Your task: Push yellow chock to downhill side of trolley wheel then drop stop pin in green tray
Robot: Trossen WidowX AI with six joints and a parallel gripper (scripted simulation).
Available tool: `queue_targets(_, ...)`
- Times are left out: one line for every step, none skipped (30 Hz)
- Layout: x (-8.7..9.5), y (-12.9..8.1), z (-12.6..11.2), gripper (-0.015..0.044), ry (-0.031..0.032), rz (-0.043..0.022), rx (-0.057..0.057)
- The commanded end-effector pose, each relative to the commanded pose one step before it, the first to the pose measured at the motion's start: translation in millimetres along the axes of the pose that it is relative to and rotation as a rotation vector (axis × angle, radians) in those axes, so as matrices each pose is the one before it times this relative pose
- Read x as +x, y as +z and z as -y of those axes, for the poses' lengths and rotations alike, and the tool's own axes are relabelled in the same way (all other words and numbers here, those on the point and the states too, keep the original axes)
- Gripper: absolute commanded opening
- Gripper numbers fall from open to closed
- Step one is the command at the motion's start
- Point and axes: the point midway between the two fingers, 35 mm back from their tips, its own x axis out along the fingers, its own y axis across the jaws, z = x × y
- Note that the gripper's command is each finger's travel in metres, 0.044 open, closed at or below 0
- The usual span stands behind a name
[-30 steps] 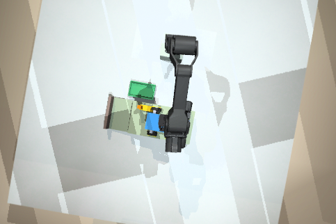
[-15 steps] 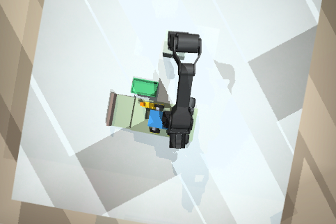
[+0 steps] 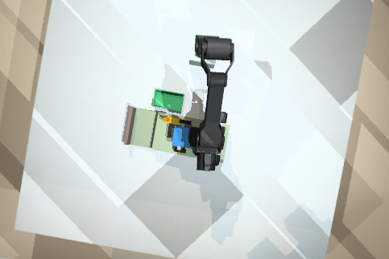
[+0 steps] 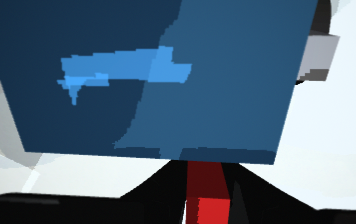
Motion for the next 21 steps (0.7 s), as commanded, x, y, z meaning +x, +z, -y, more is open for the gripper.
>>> queue_targets(-1.72, -0.31, -0.59, 0.0000, 0.00117, -0.00026, 0.0009)
queue_targets(-0.71, -0.13, 0.05, 0.0000, -0.00097, -0.00022, 0.0010)
queue_targets(-0.90, -0.17, 0.07, 0.0000, -0.00117, -0.00026, 0.0012)
queue_targets(-1.15, -0.21, 0.17, 0.0000, -0.00137, -0.00031, 0.0014)
queue_targets(-0.97, -0.16, 0.21, 0.0000, -0.00097, -0.00021, 0.0010)
queue_targets(-0.94, -0.11, 0.33, 0.0000, -0.00071, -0.00015, 0.0007)
queue_targets(-0.74, -0.06, 0.32, 0.0000, -0.00035, -0.00006, 0.0003)
queue_targets(-0.62, -0.03, 0.30, 0.0000, -0.00017, -0.00002, 0.0002)
queue_targets(-0.57, -0.02, 0.29, 0.0000, -0.00009, 0.00000, 0.0001)
queue_targets(-0.54, -0.01, 0.26, 0.0000, -0.00005, 0.00000, 0.0000)
queue_targets(-0.52, -0.02, 0.21, 0.0000, -0.00003, 0.00001, 0.0000)
queue_targets(-0.48, -0.02, 0.11, 0.0000, -0.00002, 0.00001, 0.0000)
queue_targets(-0.49, -0.02, 0.07, 0.0000, -0.00001, 0.00001, 0.0000)
queue_targets(-0.52, -0.02, 0.05, 0.0000, -0.00001, 0.00001, 0.0000)
queue_targets(-0.55, -0.02, 0.04, 0.0000, 0.00000, 0.00001, 0.0000)
queue_targets(-0.56, -0.01, 0.03, 0.0000, 0.00000, 0.00001, 0.0000)
queue_targets(-0.56, -0.01, 0.03, 0.0000, 0.00000, 0.00001, 0.0000)
queue_targets(-0.57, -0.02, 0.02, 0.0000, 0.00000, 0.00001, 0.0000)
queue_targets(-0.57, -0.02, 0.02, 0.0000, 0.00000, 0.00001, 0.0000)
queue_targets(-0.57, -0.02, 0.01, 0.0000, 0.00000, 0.00001, 0.0000)
queue_targets(-0.57, -0.02, 0.01, 0.0000, 0.00000, 0.00001, 0.0000)
